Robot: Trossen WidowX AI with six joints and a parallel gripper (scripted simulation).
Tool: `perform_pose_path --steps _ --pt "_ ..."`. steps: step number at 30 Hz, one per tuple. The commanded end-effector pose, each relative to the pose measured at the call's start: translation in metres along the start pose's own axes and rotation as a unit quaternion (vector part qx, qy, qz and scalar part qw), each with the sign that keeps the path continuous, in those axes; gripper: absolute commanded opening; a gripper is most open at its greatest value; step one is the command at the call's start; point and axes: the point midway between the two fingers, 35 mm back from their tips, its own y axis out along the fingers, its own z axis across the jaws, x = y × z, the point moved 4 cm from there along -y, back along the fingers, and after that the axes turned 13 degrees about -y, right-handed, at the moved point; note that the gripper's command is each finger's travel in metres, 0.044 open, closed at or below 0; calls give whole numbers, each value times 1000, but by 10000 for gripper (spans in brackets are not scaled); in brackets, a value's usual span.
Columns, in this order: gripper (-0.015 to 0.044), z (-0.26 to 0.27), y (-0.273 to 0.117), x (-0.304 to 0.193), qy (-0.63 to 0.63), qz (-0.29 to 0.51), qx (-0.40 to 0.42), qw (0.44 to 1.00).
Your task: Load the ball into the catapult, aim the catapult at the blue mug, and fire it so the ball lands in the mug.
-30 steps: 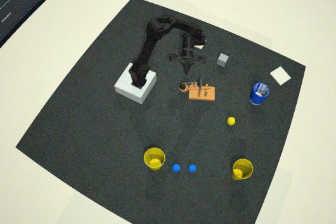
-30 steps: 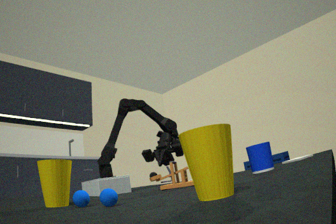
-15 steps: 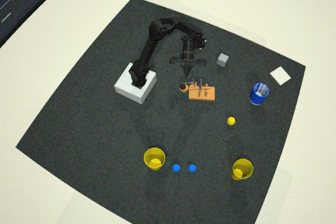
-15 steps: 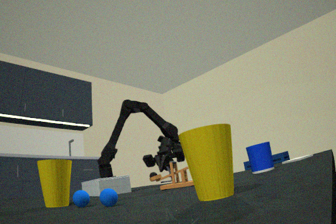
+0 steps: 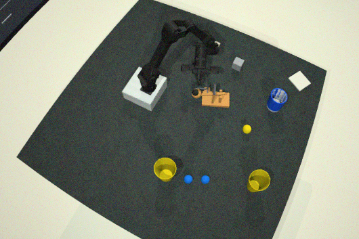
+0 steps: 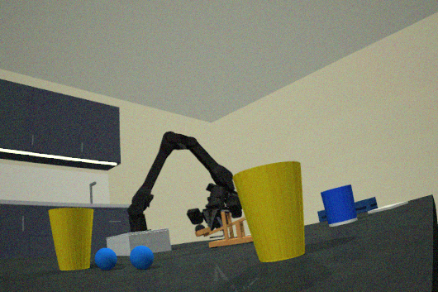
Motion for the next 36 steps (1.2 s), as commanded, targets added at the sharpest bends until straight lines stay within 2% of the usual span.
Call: perform_pose_path --steps 1,15,19,21,27,31,32,36 --pt "0 1 6 4 -3 3 2 1000" --pt "0 -1 33 27 -3 3 2 1000" --pt "0 -2 31 27 -3 3 2 1000" --pt "0 -4 10 22 -2 2 1 1000" --pt "0 5 -90 -12 -1 -3 -3 1000" --pt "0 9 -101 -16 0 -3 -3 1000" --pt "26 4 -86 -10 0 -3 -8 1000" --pt "131 -9 -88 -16 44 -34 -8 998"
